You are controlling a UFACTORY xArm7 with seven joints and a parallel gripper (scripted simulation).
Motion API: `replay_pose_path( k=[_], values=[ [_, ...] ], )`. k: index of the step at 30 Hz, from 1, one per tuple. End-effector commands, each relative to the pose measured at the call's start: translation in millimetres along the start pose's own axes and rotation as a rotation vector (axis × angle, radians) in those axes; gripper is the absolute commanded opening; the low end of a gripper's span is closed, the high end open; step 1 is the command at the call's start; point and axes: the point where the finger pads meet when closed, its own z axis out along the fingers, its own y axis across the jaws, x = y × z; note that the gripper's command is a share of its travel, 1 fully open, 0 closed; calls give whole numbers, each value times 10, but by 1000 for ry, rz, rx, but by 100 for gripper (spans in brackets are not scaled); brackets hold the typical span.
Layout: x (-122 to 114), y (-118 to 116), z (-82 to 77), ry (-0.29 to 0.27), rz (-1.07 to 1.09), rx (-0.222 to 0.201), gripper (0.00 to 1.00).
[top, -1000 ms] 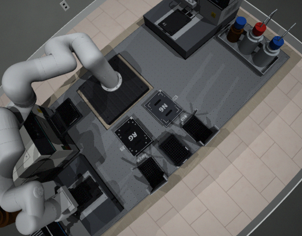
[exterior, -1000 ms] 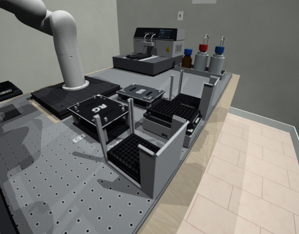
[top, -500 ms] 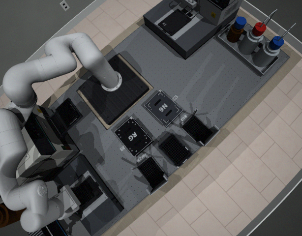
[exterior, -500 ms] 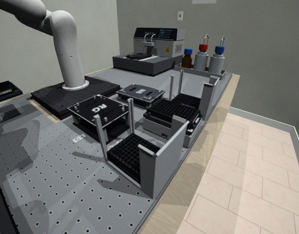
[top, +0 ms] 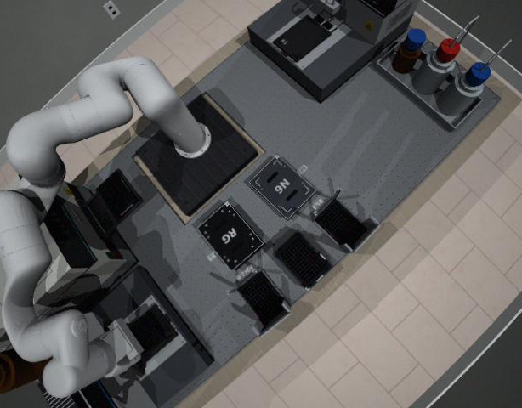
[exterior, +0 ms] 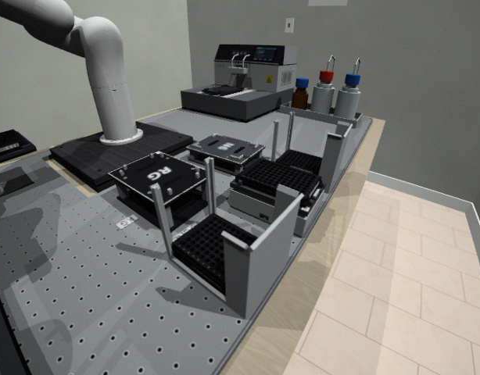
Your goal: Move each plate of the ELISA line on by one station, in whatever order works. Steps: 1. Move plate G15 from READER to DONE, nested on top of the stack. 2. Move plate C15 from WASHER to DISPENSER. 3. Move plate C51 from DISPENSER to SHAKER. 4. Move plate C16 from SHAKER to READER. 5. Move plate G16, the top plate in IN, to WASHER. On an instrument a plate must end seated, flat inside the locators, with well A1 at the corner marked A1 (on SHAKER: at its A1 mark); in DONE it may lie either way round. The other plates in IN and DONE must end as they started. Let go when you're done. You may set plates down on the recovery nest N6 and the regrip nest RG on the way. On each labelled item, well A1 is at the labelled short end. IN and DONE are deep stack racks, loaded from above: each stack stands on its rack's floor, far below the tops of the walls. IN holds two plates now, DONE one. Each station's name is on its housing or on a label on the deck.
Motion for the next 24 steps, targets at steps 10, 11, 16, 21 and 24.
replay_pose_path(
  k=[10, 11, 16, 21, 24],
  values=[
    [-8, 14, -21, -4, 0, -5, 0],
    [-8, 14, -21, -4, 0, -5, 0],
    [-8, 14, -21, -5, 0, -5, 0],
    [-8, 14, 31, -4, 0, -5, 0],
    [-8, 14, 57, -4, 0, -5, 0]
  ],
)
